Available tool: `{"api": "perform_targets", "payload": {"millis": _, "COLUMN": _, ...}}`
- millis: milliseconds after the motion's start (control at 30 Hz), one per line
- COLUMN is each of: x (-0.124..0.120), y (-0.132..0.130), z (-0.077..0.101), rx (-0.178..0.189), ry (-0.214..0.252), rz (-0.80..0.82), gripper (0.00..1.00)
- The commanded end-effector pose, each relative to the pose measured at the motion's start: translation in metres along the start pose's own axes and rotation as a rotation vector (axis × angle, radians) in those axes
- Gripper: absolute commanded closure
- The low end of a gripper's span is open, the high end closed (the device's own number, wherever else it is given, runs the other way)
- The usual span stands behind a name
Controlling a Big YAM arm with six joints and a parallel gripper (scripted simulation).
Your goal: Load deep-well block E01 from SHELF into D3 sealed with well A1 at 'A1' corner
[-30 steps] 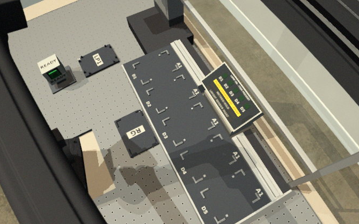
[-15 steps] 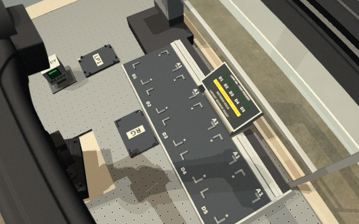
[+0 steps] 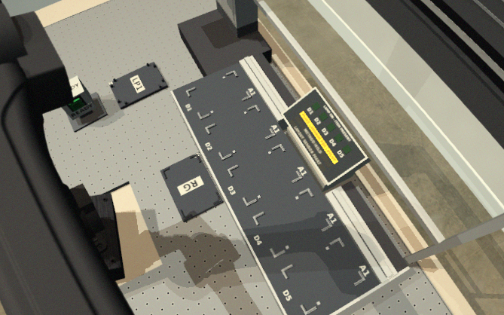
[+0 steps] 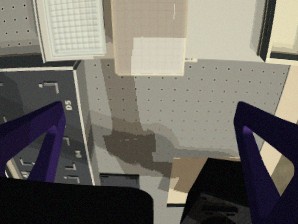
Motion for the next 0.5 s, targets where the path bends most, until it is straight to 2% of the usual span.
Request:
{"api": "perform_targets", "payload": {"millis": 0, "x": 0.002, "y": 0.006, "z": 0.001, "rx": 0.000, "ry": -0.025, "rz": 0.024, "gripper": 0.00}}
{"api": "perform_targets", "payload": {"millis": 133, "x": 0.004, "y": 0.003, "z": -0.012, "rx": 0.000, "ry": -0.011, "rz": 0.005, "gripper": 0.00}}
{"api": "perform_targets", "payload": {"millis": 467, "x": 0.005, "y": 0.004, "z": -0.024, "rx": 0.000, "ry": -0.013, "rz": 0.007, "gripper": 0.00}}
Point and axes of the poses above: the point where the finger pads meet when closed, its own z axis back along the fingers, its own y axis across the jaws, x = y × z, the point moved 9 cm from there along z, back along the fingers, and after that the axes turned 14 degrees about z, right-handed, at the moved point
